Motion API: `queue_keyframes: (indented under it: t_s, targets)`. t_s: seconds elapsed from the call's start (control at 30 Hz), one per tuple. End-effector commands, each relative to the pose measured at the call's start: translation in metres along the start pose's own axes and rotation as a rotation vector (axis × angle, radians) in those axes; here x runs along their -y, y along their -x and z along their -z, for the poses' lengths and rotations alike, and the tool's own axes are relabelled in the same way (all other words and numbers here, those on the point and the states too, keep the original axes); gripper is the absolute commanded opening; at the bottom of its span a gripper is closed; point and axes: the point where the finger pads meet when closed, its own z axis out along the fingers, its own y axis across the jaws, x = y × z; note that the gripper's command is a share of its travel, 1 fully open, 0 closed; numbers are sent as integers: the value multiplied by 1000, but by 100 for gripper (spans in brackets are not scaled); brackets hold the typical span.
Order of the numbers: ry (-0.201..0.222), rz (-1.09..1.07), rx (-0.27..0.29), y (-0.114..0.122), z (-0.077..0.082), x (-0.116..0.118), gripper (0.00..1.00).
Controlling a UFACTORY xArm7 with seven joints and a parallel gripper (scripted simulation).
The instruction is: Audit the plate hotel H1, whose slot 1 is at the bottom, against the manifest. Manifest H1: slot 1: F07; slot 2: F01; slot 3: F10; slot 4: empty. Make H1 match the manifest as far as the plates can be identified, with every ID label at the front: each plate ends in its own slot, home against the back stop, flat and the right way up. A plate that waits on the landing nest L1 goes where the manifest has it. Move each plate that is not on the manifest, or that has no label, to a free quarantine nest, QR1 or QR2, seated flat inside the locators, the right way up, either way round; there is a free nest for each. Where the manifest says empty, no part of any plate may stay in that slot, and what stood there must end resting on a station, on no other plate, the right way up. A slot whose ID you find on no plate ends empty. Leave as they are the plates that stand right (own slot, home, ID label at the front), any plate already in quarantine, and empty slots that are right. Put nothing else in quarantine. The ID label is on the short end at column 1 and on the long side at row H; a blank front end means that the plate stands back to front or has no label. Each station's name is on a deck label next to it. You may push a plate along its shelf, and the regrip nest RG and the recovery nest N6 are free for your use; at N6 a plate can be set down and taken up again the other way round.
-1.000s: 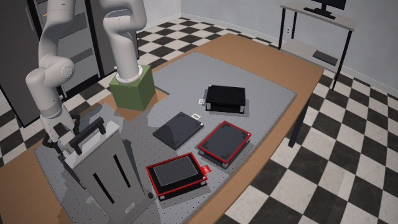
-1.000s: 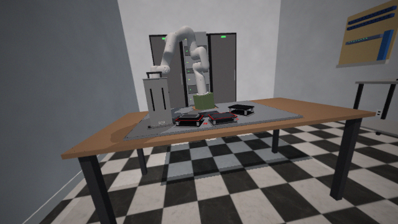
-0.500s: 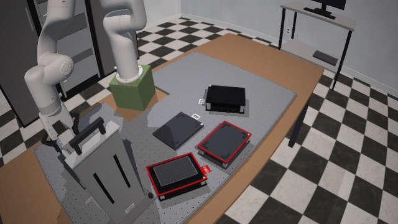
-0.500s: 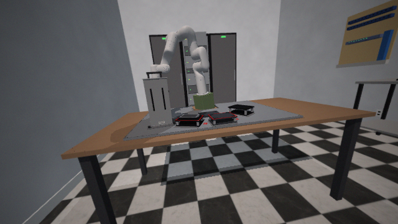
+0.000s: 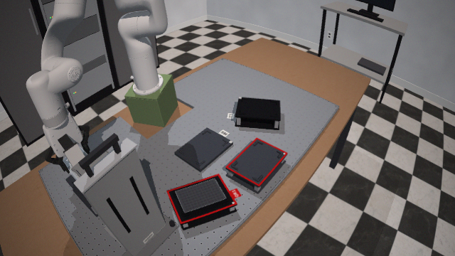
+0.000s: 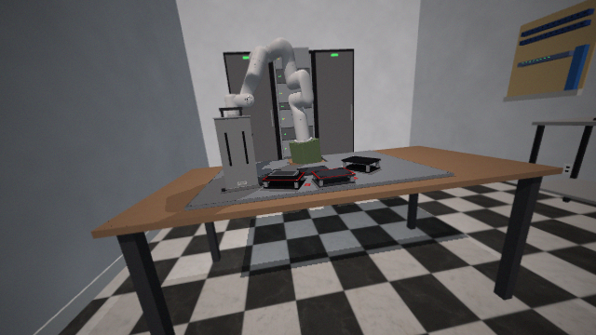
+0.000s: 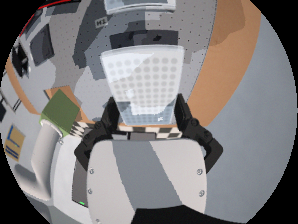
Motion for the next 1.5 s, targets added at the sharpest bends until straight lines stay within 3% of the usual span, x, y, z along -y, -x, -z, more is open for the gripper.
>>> queue_keyframes:
  t_s: [0.0,0.83,0.9,1.4,1.47]
  targets:
    - [4,0,-1,-1,13,-2,0]
    - [4,0,-1,-1,90,-1,0]
    - [4,0,-1,-1,90,-1,0]
    - [4,0,-1,-1,140,-1,0]
    - [4,0,-1,-1,140,-1,0]
